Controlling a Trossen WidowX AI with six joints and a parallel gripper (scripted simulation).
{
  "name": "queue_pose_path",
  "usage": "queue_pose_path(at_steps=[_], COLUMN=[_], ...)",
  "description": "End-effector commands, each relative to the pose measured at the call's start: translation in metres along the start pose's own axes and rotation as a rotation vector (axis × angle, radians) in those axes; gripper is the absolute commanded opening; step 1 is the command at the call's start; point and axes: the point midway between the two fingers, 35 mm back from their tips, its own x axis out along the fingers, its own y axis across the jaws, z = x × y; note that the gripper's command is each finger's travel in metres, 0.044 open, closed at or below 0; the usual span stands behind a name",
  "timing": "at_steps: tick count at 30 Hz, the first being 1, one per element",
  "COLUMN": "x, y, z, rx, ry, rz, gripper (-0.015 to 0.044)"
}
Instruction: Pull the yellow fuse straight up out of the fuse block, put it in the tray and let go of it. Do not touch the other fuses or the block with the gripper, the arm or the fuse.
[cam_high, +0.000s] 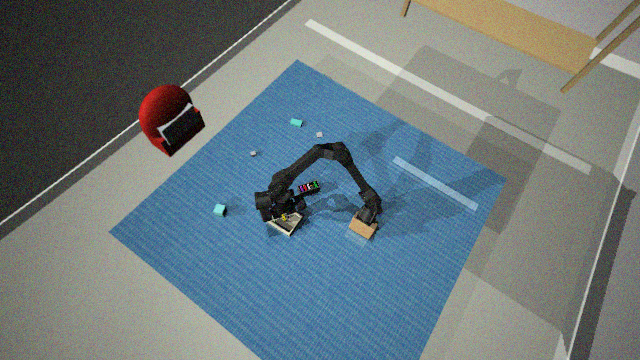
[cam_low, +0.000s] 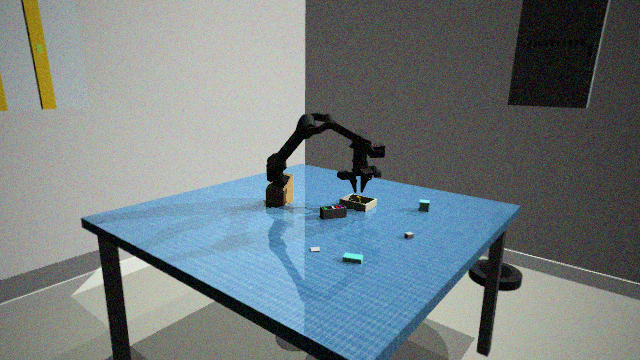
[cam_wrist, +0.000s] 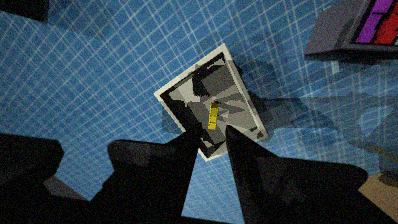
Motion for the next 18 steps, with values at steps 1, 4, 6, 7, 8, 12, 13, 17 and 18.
queue_pose_path(at_steps=[1,4,6,7,8,12,13,17,18], x=[-0.001,-0.001,-0.012,-0.025,-0.034,-0.037,-0.037,-0.037,-0.037], y=[0.000,0.000,0.001,0.000,0.000,0.000,0.000,0.000,0.000], z=[0.000,0.000,0.000,0.000,0.000,0.000,0.000,0.000,0.000], rx=[0.000,0.000,-0.001,-0.003,-0.004,-0.004,-0.004,-0.004,-0.004], ry=[0.000,0.000,-0.001,-0.002,-0.003,-0.003,-0.003,-0.003,-0.003], rz=[0.001,0.001,0.001,0.000,0.000,-0.001,-0.001,-0.001,-0.001], gripper=[0.0236,0.0315,0.0330,0.0330,0.0330,0.0330,0.0330,0.0330,0.0330])
